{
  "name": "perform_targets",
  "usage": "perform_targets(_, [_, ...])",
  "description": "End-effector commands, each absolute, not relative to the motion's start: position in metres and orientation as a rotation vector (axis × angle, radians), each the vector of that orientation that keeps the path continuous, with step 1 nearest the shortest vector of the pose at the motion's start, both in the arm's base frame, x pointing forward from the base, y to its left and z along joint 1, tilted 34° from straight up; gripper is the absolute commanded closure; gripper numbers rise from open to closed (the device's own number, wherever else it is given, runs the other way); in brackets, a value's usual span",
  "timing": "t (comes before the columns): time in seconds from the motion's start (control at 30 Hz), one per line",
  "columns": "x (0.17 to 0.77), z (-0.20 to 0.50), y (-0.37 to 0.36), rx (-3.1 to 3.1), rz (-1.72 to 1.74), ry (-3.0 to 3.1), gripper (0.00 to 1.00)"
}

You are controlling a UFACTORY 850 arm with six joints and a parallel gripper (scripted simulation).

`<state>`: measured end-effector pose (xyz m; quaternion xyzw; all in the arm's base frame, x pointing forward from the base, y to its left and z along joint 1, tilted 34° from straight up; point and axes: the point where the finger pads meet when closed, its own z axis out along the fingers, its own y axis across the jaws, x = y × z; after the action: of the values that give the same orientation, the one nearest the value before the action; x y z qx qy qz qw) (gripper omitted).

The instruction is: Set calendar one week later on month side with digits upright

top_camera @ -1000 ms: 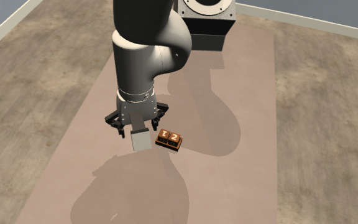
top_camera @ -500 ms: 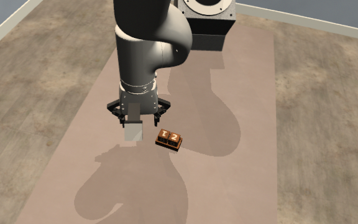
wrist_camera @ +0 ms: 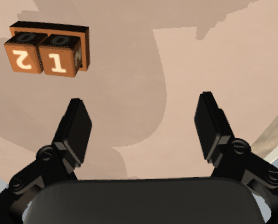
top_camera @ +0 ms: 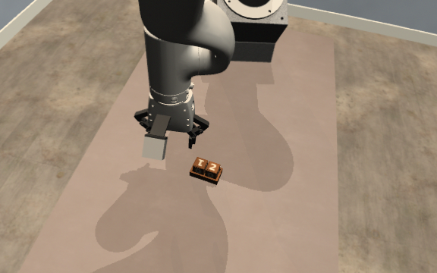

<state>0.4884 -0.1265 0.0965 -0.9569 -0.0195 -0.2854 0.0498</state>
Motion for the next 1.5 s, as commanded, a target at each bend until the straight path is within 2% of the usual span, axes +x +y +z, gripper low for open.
perform_targets(0.0, [0.486, 0.095, -0.127, -2.871, -0.842, 0.167, 0.00])
perform_targets(0.3, [0.467, 0.082, -0.128, -2.862, -0.837, 0.203, 0.00])
perform_targets(1.0, [0.441, 0.065, -0.130, -2.656, -0.741, 0.796, 0.00])
perform_targets(1.1, [0.423, 0.054, -0.131, -2.656, -0.741, 0.796, 0.00])
perform_targets(1.47, [0.423, 0.053, -0.131, -2.656, -0.741, 0.796, 0.00])
